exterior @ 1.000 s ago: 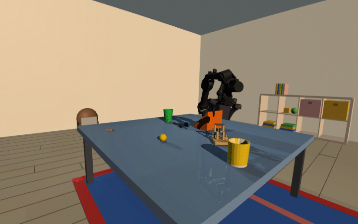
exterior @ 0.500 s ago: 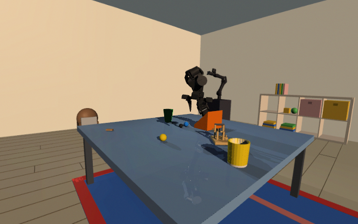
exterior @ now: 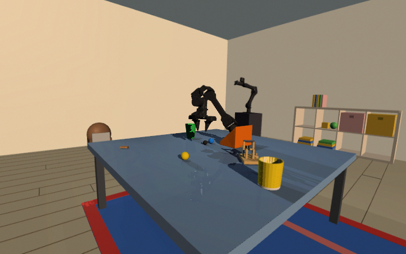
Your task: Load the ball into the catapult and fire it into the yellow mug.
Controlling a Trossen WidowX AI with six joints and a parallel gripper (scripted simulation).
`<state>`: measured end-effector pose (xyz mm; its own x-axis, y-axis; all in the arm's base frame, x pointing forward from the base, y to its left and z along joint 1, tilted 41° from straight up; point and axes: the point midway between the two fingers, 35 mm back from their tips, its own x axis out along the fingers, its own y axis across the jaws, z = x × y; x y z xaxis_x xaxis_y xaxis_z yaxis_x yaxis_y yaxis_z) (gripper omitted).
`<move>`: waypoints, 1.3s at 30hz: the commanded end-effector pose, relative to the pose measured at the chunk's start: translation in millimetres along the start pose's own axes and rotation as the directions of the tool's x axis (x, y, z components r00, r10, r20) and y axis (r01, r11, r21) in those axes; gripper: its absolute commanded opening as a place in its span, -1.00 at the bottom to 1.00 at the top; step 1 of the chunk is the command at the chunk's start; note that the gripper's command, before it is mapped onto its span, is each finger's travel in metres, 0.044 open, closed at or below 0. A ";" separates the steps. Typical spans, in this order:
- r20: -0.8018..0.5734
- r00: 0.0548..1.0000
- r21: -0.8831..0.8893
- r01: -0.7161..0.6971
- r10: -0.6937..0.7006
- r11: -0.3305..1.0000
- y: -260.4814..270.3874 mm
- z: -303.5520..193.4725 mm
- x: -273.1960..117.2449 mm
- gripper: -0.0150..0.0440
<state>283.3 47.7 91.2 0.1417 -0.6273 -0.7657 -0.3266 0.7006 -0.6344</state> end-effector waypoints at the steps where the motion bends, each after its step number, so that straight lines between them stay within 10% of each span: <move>1: -0.012 1.000 0.088 0.006 -0.005 0.996 -26.0 -39.9 17.1 0.53; 8: -0.046 0.999 0.230 0.024 -0.014 0.973 -45.4 -116.9 45.3 0.53; 39: -0.046 0.999 0.235 0.027 -0.016 0.972 -51.5 -119.0 93.6 0.53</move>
<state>201.9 -84.5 68.7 0.1064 -0.6520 -0.7507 -0.0874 0.7459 -0.6603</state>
